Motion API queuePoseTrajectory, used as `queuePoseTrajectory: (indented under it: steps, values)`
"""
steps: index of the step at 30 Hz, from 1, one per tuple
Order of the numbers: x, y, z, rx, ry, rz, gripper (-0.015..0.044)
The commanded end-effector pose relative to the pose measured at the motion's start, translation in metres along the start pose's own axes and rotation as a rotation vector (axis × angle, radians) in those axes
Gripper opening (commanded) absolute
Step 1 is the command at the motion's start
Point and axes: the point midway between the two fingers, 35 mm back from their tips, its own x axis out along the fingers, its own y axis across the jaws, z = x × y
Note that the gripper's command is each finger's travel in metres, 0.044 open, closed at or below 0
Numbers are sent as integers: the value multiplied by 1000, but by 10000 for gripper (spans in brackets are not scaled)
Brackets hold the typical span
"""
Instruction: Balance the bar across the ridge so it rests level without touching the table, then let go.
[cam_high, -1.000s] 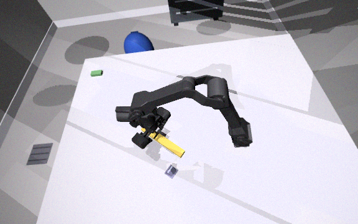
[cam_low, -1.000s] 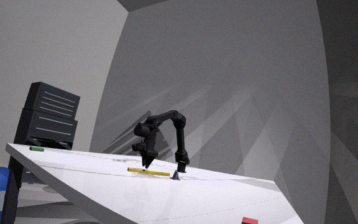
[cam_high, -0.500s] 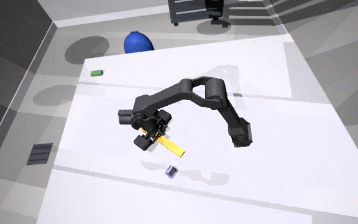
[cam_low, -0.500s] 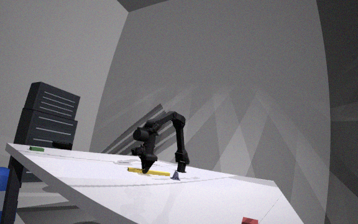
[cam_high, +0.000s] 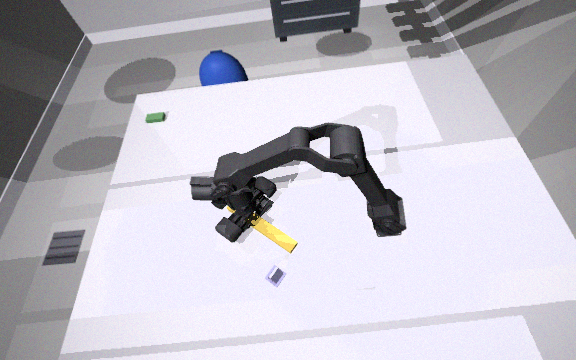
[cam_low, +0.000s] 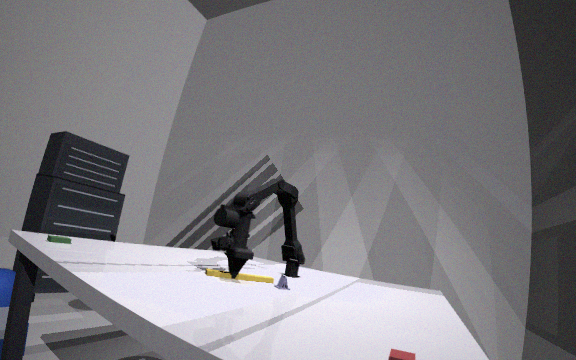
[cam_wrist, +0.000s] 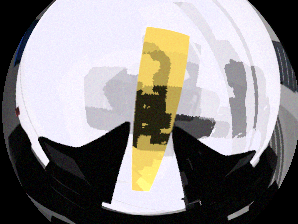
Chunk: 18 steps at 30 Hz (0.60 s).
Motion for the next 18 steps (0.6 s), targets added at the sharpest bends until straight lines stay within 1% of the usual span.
queuePoseTrajectory:
  steps: [1,7,11,18]
  values:
    - [0,0,0,0,0,0,151]
    - [0,0,0,0,0,0,111]
    - [-6,1,1,1,0,1,6]
    - [-24,2,3,2,0,1,0]
